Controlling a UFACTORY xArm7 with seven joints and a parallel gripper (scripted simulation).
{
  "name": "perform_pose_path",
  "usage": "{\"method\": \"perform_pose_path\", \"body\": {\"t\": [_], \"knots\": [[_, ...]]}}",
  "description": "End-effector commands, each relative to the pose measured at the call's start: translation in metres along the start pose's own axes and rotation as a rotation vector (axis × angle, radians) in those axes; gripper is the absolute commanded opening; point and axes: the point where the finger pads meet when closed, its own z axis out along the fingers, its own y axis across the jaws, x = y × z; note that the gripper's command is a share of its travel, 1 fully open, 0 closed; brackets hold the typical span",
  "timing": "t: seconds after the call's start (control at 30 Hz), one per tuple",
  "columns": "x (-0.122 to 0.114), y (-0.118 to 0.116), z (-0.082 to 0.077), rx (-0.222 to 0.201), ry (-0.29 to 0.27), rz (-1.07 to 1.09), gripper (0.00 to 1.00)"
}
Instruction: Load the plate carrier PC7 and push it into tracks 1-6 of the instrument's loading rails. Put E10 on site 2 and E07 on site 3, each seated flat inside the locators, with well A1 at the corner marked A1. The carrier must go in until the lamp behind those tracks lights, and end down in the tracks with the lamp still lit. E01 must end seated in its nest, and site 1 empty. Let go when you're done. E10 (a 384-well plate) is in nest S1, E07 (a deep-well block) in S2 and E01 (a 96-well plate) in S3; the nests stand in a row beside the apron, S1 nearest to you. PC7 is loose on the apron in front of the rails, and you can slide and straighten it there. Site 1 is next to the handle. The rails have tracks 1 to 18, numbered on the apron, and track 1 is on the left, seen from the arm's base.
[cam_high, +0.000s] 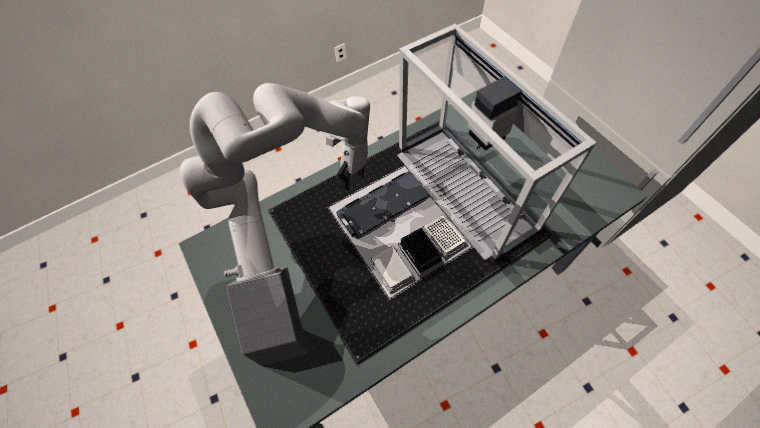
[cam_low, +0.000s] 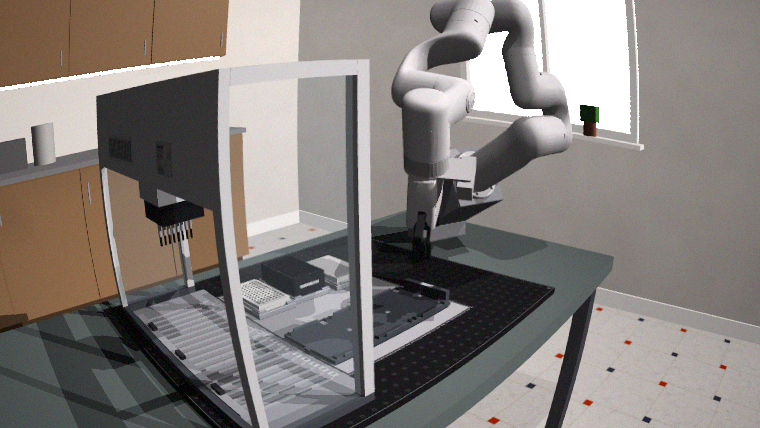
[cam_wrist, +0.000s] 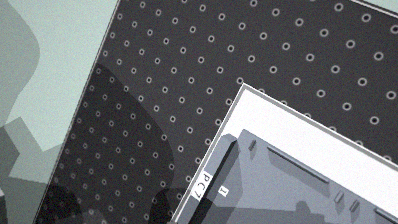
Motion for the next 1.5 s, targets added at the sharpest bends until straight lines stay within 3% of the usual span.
{"method": "perform_pose_path", "body": {"t": [0.0,0.67,1.3,1.47], "knots": [[-0.021,0.005,-0.007,-0.009,-0.011,0.036,1.0],[-0.083,0.01,-0.012,-0.046,-0.023,0.17,1.0],[-0.153,0.003,-0.006,-0.11,0.009,0.295,1.0],[-0.158,0.001,-0.005,-0.128,0.021,0.32,1.0]]}}
